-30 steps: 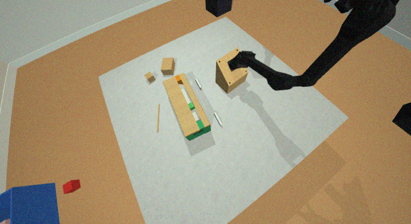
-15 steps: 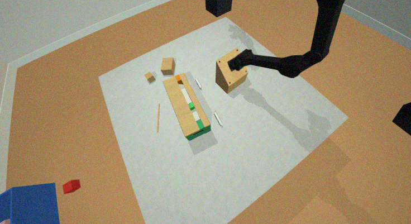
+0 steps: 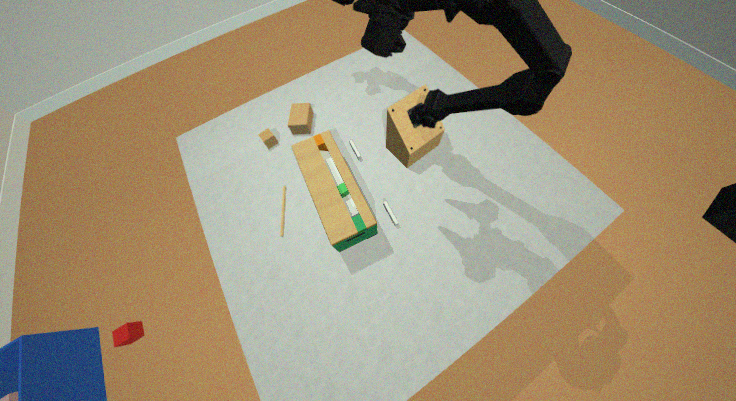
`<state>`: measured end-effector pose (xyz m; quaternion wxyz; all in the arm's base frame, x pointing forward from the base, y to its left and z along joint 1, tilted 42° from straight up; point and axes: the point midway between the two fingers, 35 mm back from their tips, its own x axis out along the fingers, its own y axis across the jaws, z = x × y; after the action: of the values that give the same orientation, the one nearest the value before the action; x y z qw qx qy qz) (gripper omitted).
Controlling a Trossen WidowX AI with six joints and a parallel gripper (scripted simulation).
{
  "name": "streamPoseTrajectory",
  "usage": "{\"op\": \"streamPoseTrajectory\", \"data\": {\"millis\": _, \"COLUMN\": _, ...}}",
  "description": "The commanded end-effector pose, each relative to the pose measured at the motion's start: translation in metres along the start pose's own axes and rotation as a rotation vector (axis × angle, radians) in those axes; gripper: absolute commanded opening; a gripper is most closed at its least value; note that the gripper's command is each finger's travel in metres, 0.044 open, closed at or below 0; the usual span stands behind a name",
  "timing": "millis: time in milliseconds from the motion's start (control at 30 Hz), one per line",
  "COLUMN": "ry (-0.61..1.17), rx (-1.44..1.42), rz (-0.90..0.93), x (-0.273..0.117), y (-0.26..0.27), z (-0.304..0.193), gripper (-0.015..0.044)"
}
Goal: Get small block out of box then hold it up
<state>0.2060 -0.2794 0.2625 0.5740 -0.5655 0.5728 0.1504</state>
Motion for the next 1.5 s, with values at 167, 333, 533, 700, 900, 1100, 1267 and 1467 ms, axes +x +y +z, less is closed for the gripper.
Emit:
{"op": "streamPoseTrajectory", "data": {"millis": 167, "ry": -0.371, "rx": -0.074, "rz": 0.125, "x": 0.04, "y": -0.006, "z": 0.147, "gripper": 0.04}}
{"op": "streamPoseTrajectory", "data": {"millis": 333, "ry": -0.543, "rx": -0.122, "rz": 0.253, "x": 0.044, "y": 0.014, "z": 0.232, "gripper": 0.04}}
{"op": "streamPoseTrajectory", "data": {"millis": 533, "ry": -0.688, "rx": -0.186, "rz": 0.458, "x": 0.033, "y": 0.059, "z": 0.322, "gripper": 0.04}}
{"op": "streamPoseTrajectory", "data": {"millis": 700, "ry": -0.742, "rx": -0.236, "rz": 0.628, "x": 0.018, "y": 0.104, "z": 0.374, "gripper": 0.04}}
{"op": "streamPoseTrajectory", "data": {"millis": 900, "ry": -0.743, "rx": -0.238, "rz": 0.634, "x": 0.018, "y": 0.106, "z": 0.376, "gripper": 0.04}}
{"op": "streamPoseTrajectory", "data": {"millis": 1100, "ry": -0.743, "rx": -0.238, "rz": 0.634, "x": 0.019, "y": 0.108, "z": 0.381, "gripper": 0.04}}
{"op": "streamPoseTrajectory", "data": {"millis": 1267, "ry": -0.743, "rx": -0.238, "rz": 0.634, "x": 0.021, "y": 0.112, "z": 0.388, "gripper": 0.04}}
{"op": "streamPoseTrajectory", "data": {"millis": 1467, "ry": -0.743, "rx": -0.238, "rz": 0.634, "x": 0.024, "y": 0.116, "z": 0.396, "gripper": 0.04}}
